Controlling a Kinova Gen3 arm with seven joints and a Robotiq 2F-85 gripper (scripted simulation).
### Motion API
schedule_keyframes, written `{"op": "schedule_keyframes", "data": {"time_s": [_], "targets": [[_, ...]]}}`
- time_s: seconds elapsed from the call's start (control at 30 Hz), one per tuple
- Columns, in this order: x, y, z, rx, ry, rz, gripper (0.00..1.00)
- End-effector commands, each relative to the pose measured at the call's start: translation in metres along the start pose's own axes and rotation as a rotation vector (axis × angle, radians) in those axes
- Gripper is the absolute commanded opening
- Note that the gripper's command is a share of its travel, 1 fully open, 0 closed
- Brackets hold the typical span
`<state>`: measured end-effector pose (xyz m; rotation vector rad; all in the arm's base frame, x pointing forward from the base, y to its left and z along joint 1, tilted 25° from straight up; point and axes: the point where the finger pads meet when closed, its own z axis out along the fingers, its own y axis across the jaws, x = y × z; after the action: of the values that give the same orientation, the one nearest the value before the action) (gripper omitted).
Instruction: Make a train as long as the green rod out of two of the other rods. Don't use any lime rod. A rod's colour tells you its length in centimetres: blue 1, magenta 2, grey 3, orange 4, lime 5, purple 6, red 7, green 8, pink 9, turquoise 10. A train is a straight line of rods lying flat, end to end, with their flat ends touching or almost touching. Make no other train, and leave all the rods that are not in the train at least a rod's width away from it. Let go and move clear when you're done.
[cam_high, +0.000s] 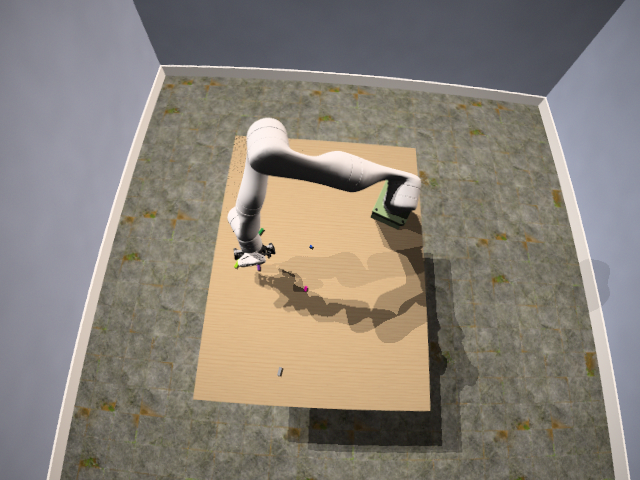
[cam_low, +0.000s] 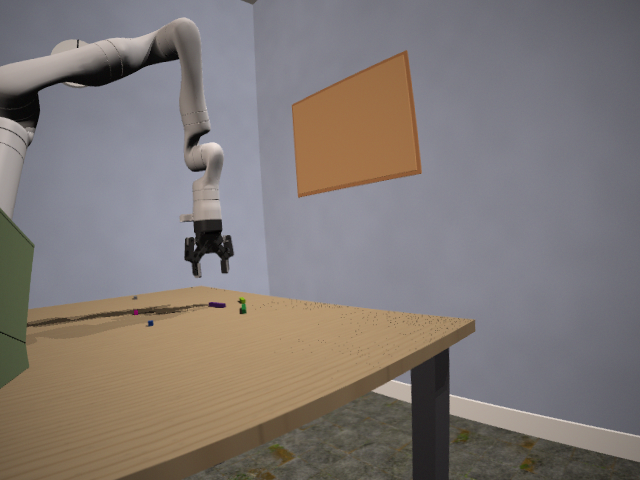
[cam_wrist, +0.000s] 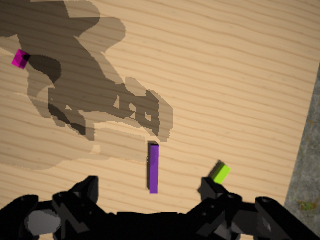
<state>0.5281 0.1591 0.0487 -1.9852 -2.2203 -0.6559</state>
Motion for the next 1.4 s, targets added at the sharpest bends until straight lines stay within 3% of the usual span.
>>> {"op": "schedule_keyframes", "data": {"time_s": [0.0,0.1,0.13,1.37], "targets": [[-0.0055,0.0027,0.0011,-0.001,0.001,0.008,1.0],[-0.0057,0.003,0.0012,-0.001,0.001,0.008,1.0],[-0.0057,0.003,0.0012,-0.001,0.001,0.008,0.24],[-0.0057,0.003,0.0012,-0.001,0.001,0.008,0.24]]}}
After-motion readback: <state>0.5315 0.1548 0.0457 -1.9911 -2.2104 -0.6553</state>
